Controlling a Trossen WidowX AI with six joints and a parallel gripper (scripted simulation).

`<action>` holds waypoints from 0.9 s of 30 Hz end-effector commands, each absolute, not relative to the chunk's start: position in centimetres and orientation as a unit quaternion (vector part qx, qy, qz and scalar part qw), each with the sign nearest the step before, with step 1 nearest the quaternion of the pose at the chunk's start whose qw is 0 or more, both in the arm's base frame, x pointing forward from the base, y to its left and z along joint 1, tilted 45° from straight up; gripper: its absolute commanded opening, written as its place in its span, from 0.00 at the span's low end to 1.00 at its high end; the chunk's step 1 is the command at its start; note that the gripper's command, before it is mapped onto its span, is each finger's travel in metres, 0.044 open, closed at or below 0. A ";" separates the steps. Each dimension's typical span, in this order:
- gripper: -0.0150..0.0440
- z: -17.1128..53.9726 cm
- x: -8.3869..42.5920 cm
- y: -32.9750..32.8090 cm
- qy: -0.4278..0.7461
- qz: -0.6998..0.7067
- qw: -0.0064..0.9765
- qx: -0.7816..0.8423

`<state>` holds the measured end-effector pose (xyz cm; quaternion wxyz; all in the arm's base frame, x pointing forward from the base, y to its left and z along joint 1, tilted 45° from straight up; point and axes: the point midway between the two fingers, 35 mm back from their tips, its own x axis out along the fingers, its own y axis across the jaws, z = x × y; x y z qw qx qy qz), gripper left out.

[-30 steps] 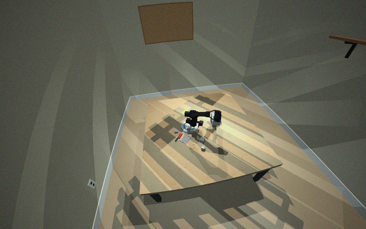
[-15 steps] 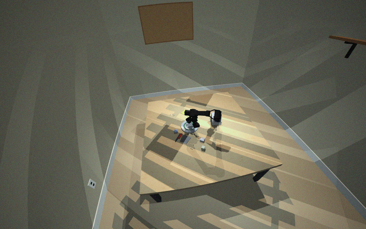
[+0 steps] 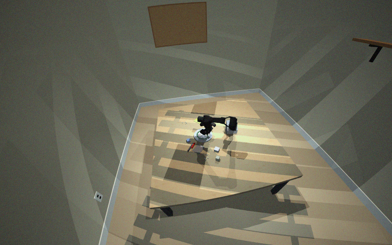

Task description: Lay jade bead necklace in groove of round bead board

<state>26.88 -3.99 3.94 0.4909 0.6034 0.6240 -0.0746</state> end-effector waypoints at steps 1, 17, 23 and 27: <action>0.46 4.0 27.0 -4.8 0.597 -0.202 0.363 0.687; 0.46 2.9 27.3 -3.7 0.597 -0.201 0.363 0.687; 0.46 3.2 27.5 -4.0 0.593 -0.200 0.370 0.686; 0.46 2.7 27.6 -3.6 0.594 -0.200 0.369 0.686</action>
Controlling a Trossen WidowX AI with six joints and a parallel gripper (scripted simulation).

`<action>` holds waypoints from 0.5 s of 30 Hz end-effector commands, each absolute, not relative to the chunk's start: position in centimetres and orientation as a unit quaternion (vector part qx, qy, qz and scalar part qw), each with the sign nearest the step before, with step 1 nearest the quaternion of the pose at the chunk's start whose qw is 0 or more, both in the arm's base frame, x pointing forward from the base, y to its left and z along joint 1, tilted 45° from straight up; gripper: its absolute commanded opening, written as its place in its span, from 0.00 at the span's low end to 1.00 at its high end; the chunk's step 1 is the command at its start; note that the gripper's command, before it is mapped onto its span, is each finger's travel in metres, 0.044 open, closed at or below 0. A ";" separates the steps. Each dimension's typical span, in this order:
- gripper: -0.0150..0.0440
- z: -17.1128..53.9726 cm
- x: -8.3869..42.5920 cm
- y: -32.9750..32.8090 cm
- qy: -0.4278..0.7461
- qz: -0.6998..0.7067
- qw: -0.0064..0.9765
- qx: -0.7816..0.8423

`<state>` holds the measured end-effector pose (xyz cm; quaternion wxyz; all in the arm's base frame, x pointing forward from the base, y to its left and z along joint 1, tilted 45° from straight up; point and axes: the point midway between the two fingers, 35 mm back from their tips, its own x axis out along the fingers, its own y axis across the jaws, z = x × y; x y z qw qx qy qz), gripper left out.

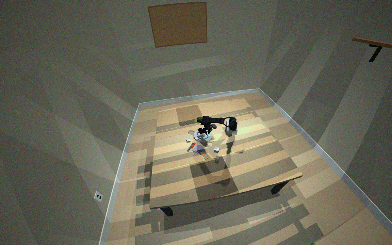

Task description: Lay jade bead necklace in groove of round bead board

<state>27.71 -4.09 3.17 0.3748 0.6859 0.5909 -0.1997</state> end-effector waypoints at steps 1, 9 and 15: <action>0.46 2.6 27.6 -3.5 0.594 -0.200 0.368 0.686; 0.46 1.7 27.8 -2.6 0.596 -0.201 0.365 0.687; 0.46 1.2 27.8 -2.1 0.597 -0.201 0.362 0.687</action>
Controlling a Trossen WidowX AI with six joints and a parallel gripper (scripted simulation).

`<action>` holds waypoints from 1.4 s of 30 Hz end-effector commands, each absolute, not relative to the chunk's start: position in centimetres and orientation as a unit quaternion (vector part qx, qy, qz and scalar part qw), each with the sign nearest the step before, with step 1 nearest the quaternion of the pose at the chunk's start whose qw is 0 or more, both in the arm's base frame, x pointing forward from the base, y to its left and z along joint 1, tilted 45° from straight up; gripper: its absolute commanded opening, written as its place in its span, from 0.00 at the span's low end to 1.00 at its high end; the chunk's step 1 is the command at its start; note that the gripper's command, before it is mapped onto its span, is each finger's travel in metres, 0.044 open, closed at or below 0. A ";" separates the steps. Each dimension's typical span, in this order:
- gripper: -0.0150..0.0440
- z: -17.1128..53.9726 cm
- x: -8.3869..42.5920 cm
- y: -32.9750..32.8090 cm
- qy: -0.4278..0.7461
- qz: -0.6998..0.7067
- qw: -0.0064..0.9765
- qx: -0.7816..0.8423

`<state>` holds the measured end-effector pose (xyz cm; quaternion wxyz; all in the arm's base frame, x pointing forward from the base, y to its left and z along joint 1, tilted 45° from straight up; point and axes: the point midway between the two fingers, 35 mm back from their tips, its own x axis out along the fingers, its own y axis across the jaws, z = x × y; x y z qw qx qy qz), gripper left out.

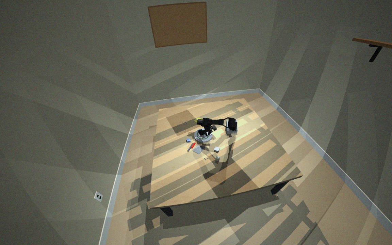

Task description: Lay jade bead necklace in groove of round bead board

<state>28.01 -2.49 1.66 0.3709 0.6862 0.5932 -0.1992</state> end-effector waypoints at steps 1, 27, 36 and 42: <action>0.46 1.2 27.8 -2.1 0.597 -0.201 0.362 0.687; 0.25 1.4 27.9 -2.2 0.595 -0.200 0.368 0.686; 0.25 1.4 27.9 -2.2 0.595 -0.200 0.368 0.686; 0.25 1.8 27.6 -2.6 0.597 -0.201 0.363 0.687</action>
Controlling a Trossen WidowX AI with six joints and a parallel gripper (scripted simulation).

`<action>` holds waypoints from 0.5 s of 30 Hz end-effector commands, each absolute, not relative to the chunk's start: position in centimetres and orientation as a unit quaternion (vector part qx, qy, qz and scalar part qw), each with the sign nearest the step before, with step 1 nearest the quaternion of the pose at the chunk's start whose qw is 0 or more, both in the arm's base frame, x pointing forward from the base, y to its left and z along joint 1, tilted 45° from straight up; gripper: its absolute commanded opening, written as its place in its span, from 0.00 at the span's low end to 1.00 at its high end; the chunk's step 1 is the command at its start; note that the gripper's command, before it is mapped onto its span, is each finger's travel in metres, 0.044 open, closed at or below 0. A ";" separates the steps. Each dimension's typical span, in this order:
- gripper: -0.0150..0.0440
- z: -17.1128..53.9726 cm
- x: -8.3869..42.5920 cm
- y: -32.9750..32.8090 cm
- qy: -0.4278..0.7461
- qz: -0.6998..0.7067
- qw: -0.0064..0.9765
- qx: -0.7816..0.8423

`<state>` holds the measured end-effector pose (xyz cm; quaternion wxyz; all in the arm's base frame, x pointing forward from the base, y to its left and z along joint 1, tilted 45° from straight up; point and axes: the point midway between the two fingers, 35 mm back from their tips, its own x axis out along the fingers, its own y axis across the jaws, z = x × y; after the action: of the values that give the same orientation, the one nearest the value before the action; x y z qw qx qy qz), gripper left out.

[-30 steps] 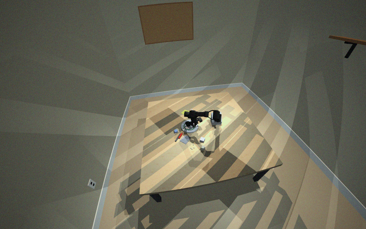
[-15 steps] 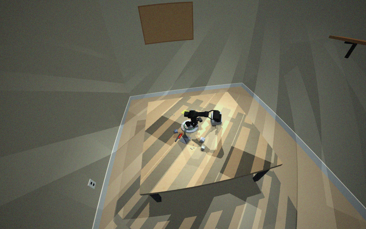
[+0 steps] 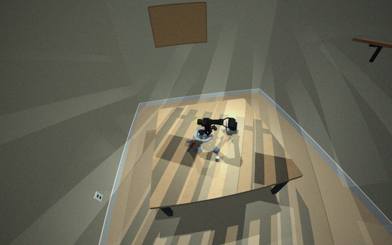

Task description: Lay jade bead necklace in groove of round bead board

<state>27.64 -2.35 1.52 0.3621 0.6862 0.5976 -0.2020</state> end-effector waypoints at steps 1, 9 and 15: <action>0.25 1.8 27.6 -2.6 0.597 -0.201 0.363 0.687; 0.25 1.7 26.5 -2.3 0.597 -0.201 0.362 0.687; 0.25 1.5 26.6 -2.0 0.597 -0.201 0.362 0.687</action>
<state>26.71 -2.33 1.58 0.3617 0.6874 0.5968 -0.2013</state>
